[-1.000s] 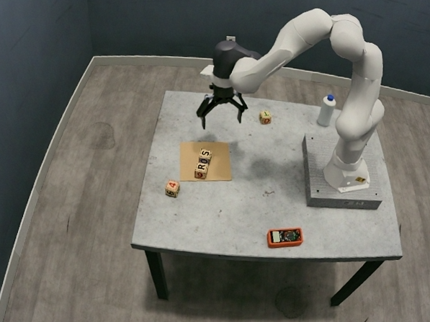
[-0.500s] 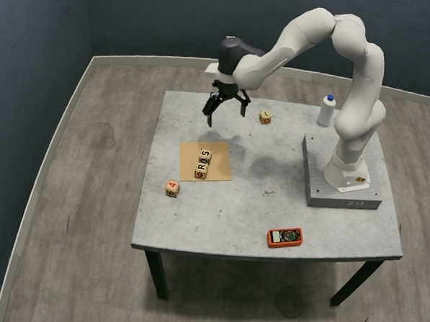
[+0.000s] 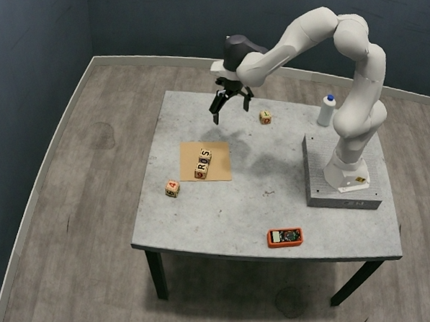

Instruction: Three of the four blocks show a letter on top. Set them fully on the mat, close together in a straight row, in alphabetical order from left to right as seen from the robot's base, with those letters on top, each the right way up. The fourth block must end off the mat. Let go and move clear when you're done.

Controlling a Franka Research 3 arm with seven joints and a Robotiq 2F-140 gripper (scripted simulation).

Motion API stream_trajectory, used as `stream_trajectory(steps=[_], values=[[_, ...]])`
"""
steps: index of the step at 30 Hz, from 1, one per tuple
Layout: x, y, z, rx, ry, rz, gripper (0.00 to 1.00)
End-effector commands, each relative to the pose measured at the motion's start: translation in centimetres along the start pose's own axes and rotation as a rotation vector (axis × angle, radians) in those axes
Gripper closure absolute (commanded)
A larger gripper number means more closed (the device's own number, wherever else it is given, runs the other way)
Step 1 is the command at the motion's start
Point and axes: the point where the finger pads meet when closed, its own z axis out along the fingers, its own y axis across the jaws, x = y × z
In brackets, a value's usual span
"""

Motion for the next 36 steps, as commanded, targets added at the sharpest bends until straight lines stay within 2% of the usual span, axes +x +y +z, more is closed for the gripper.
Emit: stream_trajectory(steps=[1,36], values=[[0.2,0.6,0.0,0.017,-0.002,-0.138,0.00],[1.0,7.0,0.0,0.018,-0.001,-0.488,0.00]])
